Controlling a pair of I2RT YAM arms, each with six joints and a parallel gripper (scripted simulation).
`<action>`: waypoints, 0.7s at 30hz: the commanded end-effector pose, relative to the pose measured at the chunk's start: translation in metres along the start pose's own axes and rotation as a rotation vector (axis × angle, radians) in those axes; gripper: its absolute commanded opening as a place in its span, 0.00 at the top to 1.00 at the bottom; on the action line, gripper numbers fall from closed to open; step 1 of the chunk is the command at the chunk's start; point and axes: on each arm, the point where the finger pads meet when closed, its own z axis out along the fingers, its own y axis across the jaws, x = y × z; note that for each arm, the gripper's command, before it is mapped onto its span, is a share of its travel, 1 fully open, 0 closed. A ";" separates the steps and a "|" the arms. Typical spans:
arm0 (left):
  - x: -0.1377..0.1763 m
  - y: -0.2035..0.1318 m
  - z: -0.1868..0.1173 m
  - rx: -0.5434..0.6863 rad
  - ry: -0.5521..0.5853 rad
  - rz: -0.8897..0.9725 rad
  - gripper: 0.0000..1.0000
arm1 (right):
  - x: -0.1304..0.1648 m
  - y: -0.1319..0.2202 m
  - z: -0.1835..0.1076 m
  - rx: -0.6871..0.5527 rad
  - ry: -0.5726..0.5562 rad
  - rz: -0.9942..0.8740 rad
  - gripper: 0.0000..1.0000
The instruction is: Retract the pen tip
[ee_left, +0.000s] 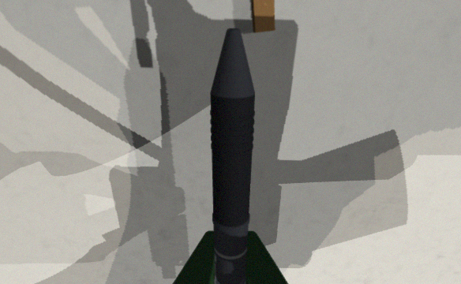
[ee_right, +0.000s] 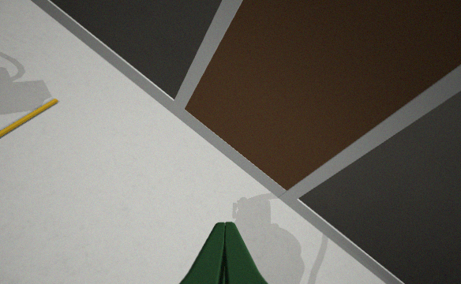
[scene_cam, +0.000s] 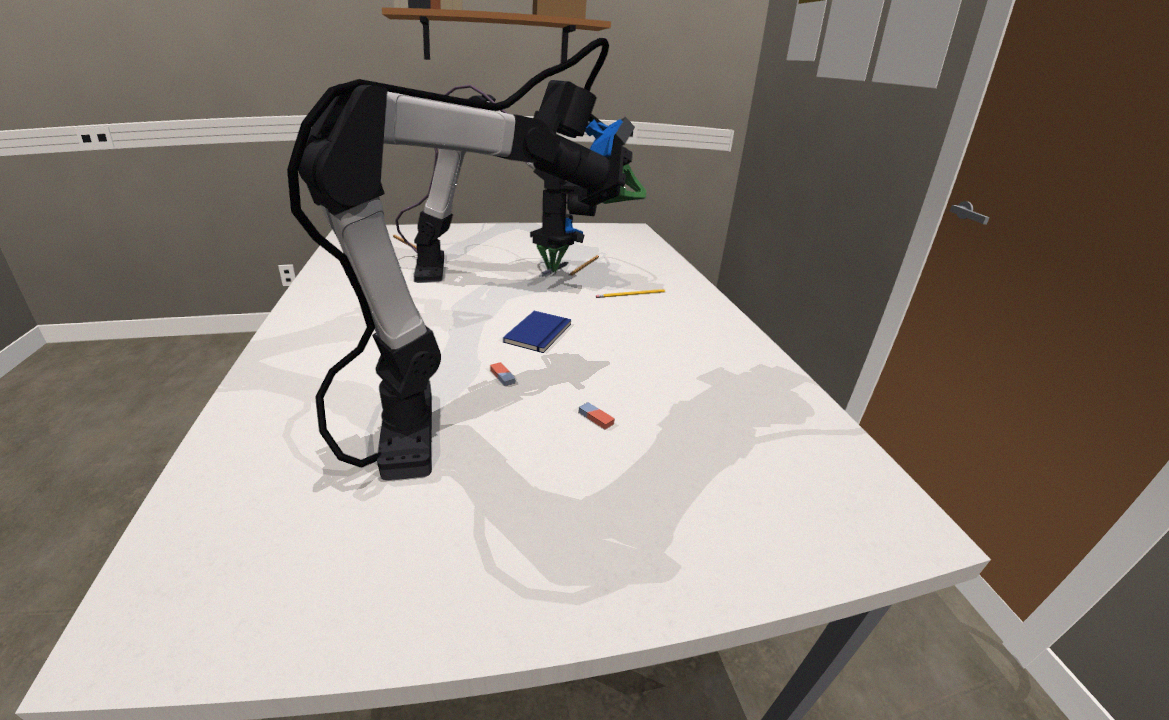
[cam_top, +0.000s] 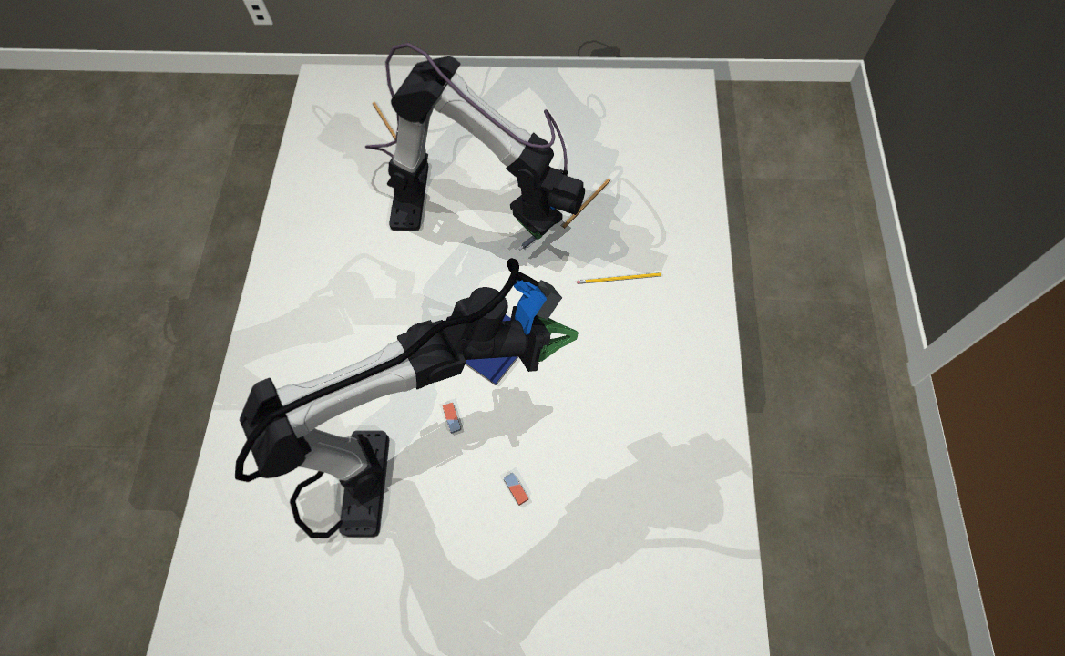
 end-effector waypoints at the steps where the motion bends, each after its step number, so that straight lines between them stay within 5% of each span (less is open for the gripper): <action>1: -0.003 0.000 0.013 -0.003 0.005 -0.016 0.88 | -0.009 -0.020 -0.009 0.020 -0.082 0.128 0.99; 21: -0.010 -0.005 0.018 0.022 -0.026 -0.007 0.88 | 0.004 -0.126 -0.054 0.201 -0.233 0.452 0.99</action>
